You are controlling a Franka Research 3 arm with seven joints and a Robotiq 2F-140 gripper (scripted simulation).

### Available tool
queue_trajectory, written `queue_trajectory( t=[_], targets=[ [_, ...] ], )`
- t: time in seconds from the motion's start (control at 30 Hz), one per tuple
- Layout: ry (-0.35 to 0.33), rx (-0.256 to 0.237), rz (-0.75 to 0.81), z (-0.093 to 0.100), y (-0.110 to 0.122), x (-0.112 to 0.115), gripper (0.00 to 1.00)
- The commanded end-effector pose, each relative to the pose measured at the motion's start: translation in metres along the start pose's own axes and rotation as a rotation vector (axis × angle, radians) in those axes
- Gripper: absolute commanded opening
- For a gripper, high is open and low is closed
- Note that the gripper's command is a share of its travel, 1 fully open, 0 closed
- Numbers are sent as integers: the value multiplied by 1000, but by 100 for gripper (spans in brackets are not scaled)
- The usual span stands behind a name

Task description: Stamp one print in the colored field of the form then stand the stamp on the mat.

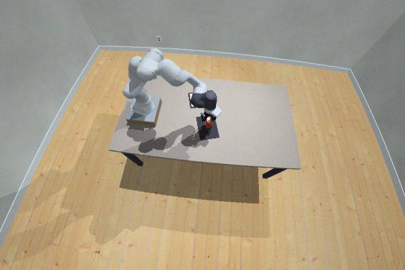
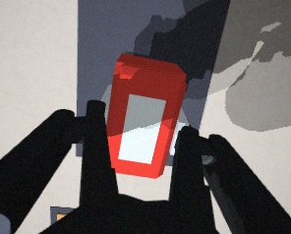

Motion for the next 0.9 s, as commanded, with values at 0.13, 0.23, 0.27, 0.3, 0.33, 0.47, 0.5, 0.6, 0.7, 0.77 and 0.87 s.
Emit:
queue_trajectory(
  t=[0.13,0.23,0.27,0.3,0.33,0.47,0.5,0.6,0.7,0.77,0.87],
  targets=[
    [-7,7,7,0,1,4,21],
    [-10,6,22,1,-25,73,21],
    [-11,6,32,0,-24,85,21],
    [-10,6,42,0,-24,102,21],
    [-9,7,51,-1,-24,121,21],
    [-7,7,60,-2,-31,203,21],
    [-7,7,60,-2,-33,224,21],
    [-7,7,60,-1,-37,244,21],
    [-7,7,60,3,-48,296,21],
    [-7,7,60,4,-49,298,21],
    [-7,7,60,6,-55,308,21]
  ],
)
Point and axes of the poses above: the point where the finger pads meet when closed, its own z axis back along the fingers, its own y axis across the jaws, x = y × z, the point moved 7 cm from there along z, back along the fingers, and after that the axes turned 14 degrees about z, right-handed, at the moved point
